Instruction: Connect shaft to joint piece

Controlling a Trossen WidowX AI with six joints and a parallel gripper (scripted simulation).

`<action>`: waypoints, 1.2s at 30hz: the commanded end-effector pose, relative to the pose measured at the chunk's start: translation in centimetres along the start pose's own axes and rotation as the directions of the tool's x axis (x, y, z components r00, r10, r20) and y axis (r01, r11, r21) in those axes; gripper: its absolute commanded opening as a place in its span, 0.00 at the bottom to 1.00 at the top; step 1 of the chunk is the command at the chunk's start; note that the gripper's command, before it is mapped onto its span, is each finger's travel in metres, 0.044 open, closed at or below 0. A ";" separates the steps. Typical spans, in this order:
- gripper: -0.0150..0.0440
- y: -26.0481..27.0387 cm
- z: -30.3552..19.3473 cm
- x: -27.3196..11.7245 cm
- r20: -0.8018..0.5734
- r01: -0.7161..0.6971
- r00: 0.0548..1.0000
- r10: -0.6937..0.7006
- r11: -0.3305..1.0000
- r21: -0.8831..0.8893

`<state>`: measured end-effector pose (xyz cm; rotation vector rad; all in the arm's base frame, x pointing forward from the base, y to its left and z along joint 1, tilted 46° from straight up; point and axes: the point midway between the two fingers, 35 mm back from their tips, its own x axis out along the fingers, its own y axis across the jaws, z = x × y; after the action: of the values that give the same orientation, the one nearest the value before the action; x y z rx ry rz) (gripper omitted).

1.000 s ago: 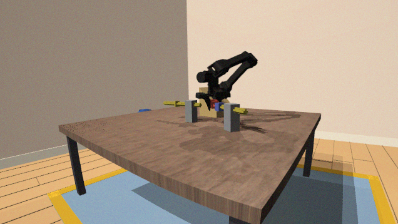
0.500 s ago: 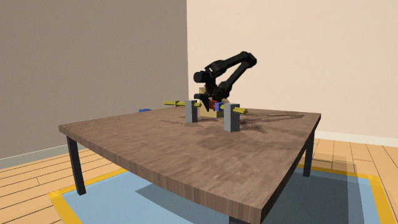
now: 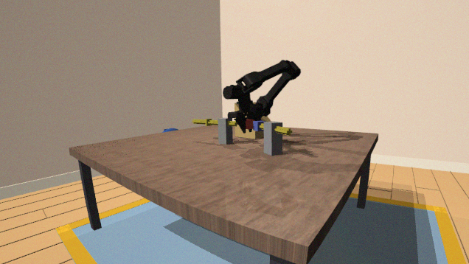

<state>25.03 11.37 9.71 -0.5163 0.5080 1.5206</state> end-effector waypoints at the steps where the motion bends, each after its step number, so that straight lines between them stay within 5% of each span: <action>1: 0.25 -0.3 0.0 0.2 0.033 -0.008 0.999 0.010 0.998 -0.065; 20: 0.25 -0.4 0.0 0.2 0.035 -0.007 0.999 0.010 0.996 -0.085; 25: 0.48 -0.4 0.0 0.2 0.035 -0.007 0.999 0.010 0.996 -0.085; 28: 0.50 -0.4 0.0 0.2 0.035 -0.007 0.999 0.010 0.996 -0.085; 36: 0.86 -0.4 0.0 0.2 0.035 -0.007 0.999 0.010 0.996 -0.085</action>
<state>25.41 11.53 9.63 -0.5525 0.4191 1.5629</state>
